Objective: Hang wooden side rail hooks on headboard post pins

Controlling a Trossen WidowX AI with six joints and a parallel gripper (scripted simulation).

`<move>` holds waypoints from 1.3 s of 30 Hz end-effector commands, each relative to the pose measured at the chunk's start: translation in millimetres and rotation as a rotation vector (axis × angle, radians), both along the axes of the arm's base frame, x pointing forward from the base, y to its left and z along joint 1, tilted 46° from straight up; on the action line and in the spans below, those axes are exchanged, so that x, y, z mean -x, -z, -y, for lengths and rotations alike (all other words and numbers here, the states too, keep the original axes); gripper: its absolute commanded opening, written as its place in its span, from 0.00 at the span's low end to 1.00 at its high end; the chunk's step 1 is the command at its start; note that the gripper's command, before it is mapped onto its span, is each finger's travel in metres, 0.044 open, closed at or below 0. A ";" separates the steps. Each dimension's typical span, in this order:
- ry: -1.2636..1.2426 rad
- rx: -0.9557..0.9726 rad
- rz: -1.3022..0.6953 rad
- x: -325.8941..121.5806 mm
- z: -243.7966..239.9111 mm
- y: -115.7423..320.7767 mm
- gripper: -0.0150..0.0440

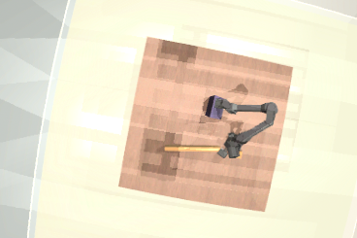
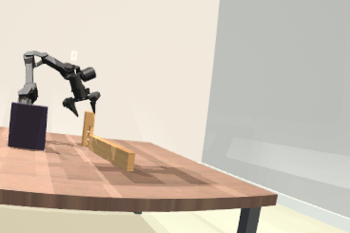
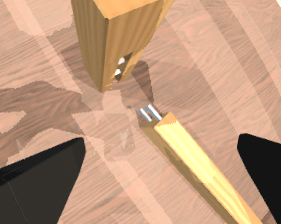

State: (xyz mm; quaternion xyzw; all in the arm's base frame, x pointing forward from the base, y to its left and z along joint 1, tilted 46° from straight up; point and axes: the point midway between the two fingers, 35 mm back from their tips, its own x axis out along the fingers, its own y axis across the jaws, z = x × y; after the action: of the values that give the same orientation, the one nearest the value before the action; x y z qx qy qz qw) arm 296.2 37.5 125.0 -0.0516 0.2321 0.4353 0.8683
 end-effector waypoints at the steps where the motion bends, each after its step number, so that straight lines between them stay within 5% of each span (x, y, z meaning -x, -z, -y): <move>1: 0.409 -0.463 -0.808 -7.3 4.3 -3.4 1.00; 28: 1.458 -1.106 -2.511 -6.4 -20.1 -24.6 1.00; 39: 1.504 -1.118 -2.561 -6.3 -20.8 -25.5 1.00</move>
State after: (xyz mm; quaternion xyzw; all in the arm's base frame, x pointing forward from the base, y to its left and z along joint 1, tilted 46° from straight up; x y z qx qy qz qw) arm 301.2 55.8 146.3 0.7689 0.5791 -0.2595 0.0783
